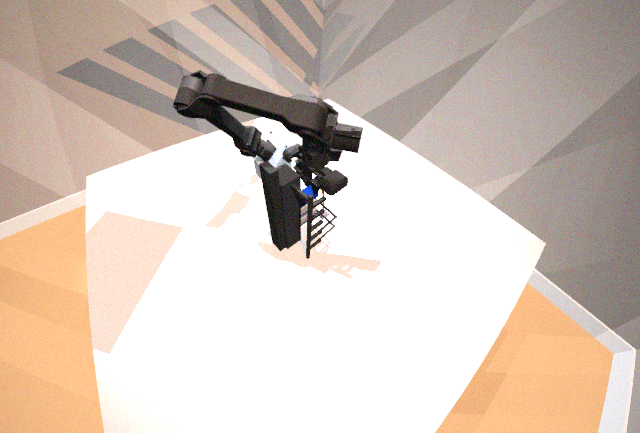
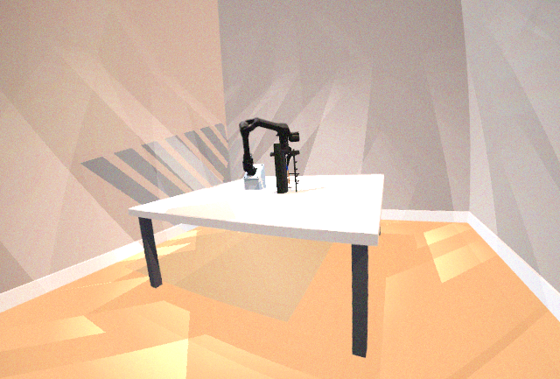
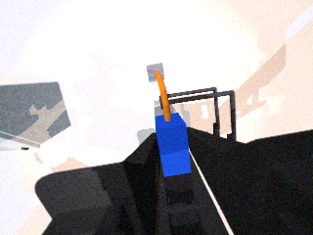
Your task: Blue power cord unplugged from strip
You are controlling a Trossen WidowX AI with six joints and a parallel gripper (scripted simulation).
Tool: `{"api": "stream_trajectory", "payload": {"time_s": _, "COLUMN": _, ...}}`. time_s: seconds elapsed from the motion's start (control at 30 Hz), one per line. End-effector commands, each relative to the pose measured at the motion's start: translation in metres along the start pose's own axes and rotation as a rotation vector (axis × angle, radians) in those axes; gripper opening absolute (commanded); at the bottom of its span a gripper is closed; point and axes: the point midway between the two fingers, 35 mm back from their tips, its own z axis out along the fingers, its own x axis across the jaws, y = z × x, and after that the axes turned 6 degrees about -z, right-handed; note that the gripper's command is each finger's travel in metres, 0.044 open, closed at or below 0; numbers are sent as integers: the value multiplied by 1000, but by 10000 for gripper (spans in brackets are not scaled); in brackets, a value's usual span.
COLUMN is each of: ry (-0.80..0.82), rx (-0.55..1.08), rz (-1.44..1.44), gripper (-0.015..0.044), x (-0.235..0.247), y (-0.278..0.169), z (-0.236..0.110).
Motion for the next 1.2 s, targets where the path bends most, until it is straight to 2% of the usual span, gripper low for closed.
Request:
{"api": "stream_trajectory", "payload": {"time_s": 0.0, "ry": -3, "rx": 1, "rz": 3, "gripper": 15, "x": -1, "y": 0, "z": 0}}
{"api": "stream_trajectory", "payload": {"time_s": 0.1, "ry": -3, "rx": 1, "rz": 3, "gripper": 0, "x": -1, "y": 0, "z": 0}}
{"api": "stream_trajectory", "payload": {"time_s": 1.17, "ry": -2, "rx": -2, "rz": 0, "gripper": 0, "x": -8, "y": 49, "z": -5}}
